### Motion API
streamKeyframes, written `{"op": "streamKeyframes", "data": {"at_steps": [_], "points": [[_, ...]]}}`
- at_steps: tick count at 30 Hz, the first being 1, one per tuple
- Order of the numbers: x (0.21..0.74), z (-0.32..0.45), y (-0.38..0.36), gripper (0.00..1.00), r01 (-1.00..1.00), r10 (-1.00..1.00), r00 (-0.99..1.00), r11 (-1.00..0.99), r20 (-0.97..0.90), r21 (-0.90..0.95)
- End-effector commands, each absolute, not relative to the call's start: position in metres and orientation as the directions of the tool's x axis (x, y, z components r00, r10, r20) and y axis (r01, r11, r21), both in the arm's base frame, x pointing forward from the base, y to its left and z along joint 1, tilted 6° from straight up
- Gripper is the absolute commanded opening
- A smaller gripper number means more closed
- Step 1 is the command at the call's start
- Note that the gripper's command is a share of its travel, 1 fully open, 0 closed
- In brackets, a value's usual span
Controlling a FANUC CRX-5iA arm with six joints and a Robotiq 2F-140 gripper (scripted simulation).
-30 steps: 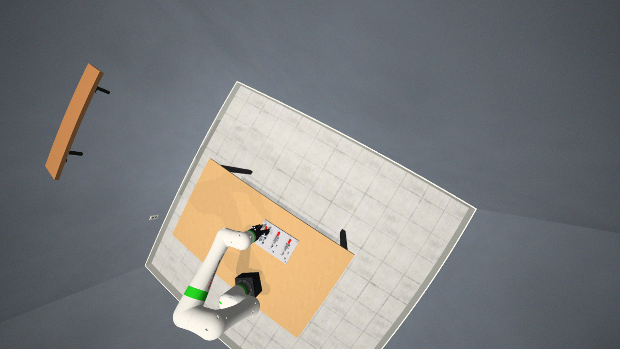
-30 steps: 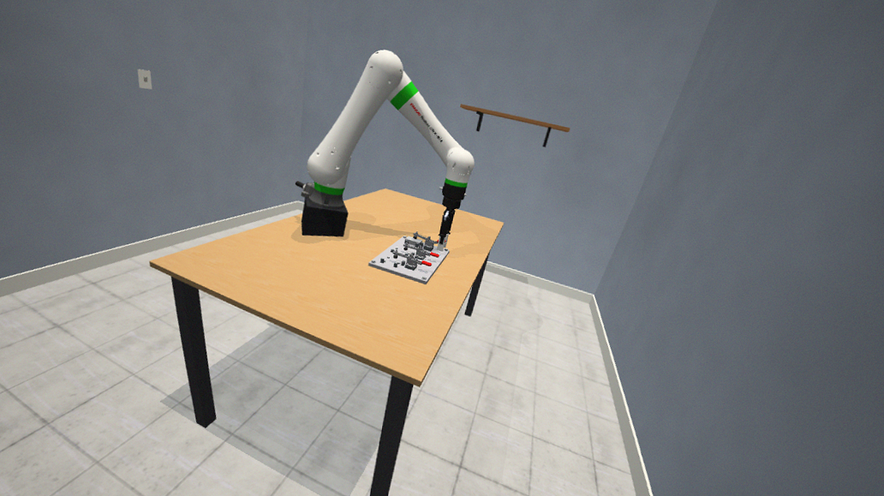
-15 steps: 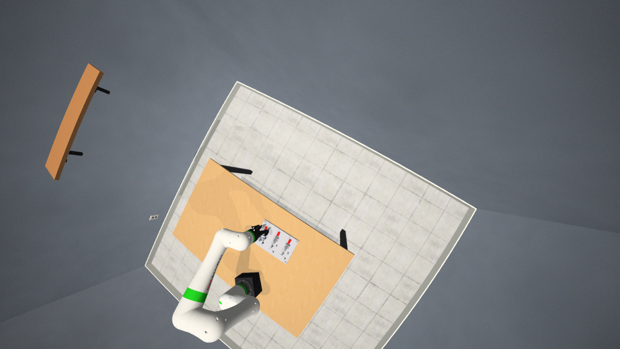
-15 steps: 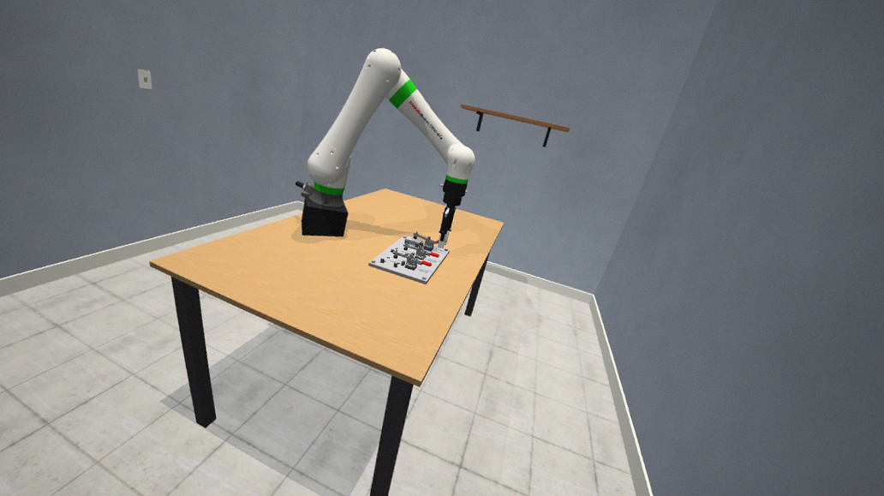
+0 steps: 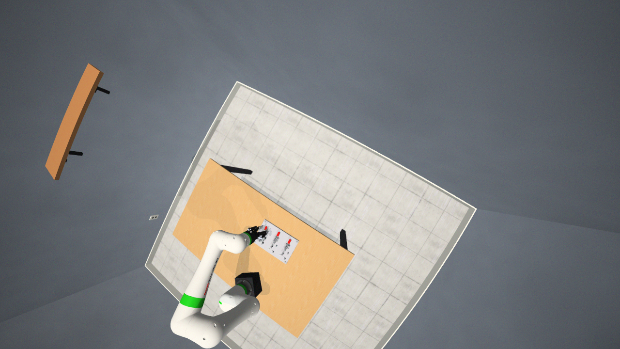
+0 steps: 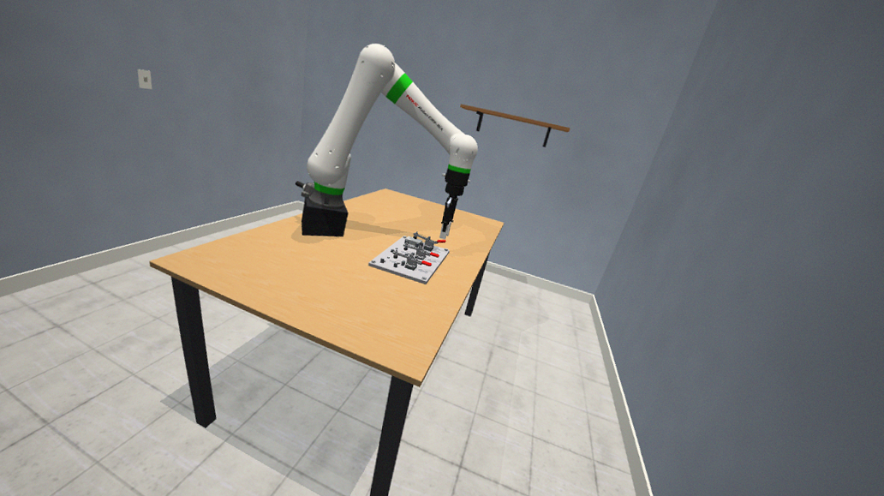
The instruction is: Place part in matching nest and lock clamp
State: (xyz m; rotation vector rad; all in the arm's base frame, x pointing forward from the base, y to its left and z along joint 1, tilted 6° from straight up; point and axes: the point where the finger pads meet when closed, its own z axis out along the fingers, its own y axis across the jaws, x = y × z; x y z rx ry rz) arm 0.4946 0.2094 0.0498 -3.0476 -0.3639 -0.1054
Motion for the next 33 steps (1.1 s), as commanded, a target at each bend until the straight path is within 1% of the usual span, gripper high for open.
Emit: {"op": "streamKeyframes", "data": {"at_steps": [1, 16, 17, 33], "points": [[0.4945, 0.0531, 0.2092, 0.28, 0.237, 0.232, 0.97, -0.969, 0.077, -0.062], [0.4945, 0.0531, 0.2092, 0.28, 0.237, 0.232, 0.97, -0.969, 0.077, -0.062], [0.4945, 0.0531, 0.2092, 0.0, 0.237, 0.232, 0.97, -0.969, 0.077, -0.062], [0.4945, 0.0531, 0.2092, 0.0, 0.237, 0.232, 0.97, -0.969, 0.077, -0.062]]}}
